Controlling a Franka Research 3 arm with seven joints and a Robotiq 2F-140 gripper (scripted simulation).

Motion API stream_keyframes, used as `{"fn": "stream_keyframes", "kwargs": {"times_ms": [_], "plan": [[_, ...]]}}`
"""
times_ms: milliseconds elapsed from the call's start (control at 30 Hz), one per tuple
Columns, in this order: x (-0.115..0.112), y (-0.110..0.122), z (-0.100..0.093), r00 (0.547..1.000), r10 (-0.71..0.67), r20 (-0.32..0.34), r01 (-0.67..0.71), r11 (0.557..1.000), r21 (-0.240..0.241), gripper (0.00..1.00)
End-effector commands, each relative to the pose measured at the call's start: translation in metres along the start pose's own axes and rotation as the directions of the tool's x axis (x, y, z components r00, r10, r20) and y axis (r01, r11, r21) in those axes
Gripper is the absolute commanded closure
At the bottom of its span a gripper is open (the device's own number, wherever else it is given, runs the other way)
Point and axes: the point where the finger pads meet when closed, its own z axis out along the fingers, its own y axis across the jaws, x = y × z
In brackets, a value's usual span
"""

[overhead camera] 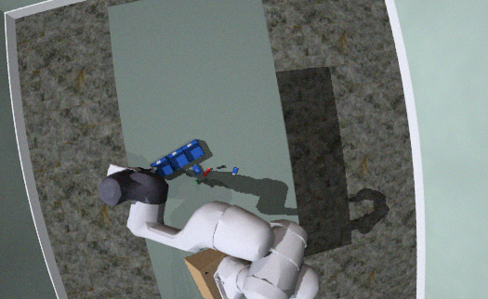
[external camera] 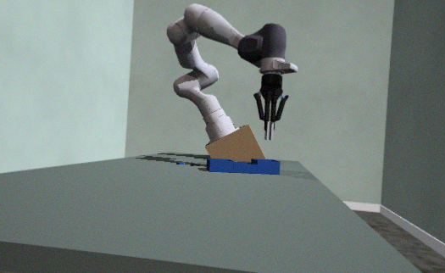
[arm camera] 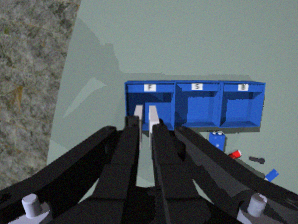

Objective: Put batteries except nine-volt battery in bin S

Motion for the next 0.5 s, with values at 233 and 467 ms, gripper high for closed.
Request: {"fn": "stream_keyframes", "kwargs": {"times_ms": [233, 467], "plan": [[-0.003, 0.001, -0.066, 1.0, -0.015, 0.013, 0.015, 1.0, -0.008, 0.95], [-0.003, 0.001, -0.066, 1.0, -0.015, 0.013, 0.015, 1.0, -0.008, 0.95]]}}
